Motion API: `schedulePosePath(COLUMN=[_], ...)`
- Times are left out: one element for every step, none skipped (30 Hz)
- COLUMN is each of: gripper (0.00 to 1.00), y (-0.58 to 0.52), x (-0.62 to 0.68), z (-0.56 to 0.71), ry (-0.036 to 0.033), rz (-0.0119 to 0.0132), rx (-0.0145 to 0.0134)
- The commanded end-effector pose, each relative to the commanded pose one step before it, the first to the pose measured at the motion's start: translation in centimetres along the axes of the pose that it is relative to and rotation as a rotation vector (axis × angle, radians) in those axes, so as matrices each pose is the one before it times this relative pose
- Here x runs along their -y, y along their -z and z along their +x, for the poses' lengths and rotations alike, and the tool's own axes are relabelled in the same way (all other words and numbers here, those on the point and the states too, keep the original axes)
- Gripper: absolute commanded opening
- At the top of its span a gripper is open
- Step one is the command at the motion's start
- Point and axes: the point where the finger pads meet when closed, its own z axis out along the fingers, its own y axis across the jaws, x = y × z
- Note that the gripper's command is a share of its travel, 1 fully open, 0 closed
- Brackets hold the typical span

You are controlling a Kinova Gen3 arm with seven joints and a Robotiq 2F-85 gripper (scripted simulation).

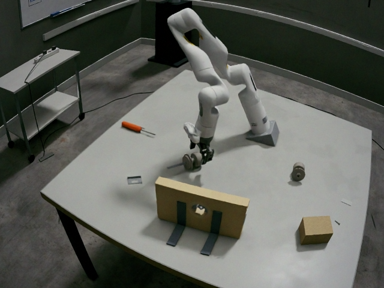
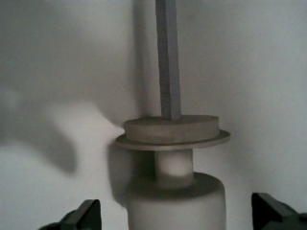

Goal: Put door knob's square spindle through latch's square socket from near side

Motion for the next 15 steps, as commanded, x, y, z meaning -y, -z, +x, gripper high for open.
schedulePosePath(gripper=[0.90, 0.90, 0.90, 0.90, 0.90, 0.90, 0.90, 0.90, 0.90, 0.90, 0.90, 0.90, 0.90, 0.90, 0.90], y=[-0.638, -0.241, -0.240, -0.225, -0.203, -0.169, -0.132, -0.092, -0.054, -0.022, -0.004, 0.000, 0.000, 0.000, 0.000], x=[-0.055, 0.000, 0.000, 0.000, 0.000, 0.000, 0.000, 0.000, 0.000, 0.000, 0.000, 0.000, 0.000, 0.000, 0.000], z=[-0.079, 0.001, -0.001, 0.001, -0.001, 0.001, 0.000, 0.000, 0.000, 0.000, 0.000, 0.000, 0.000, 0.000, 0.000], ry=[0.00082, -0.00001, 0.00001, -0.00001, 0.00002, -0.00001, 0.00000, 0.00001, 0.00001, 0.00000, 0.00000, 0.00000, 0.00000, 0.00000, 0.00000], rz=[-0.00239, -0.00001, 0.00001, -0.00001, 0.00001, -0.00001, 0.00000, 0.00000, 0.00000, 0.00000, 0.00000, 0.00000, 0.00000, 0.00000, 0.00000], rx=[0.00235, -0.00002, 0.00002, -0.00002, 0.00002, -0.00002, 0.00000, 0.00001, 0.00001, 0.00000, 0.00000, 0.00000, 0.00000, 0.00000, 0.00000])
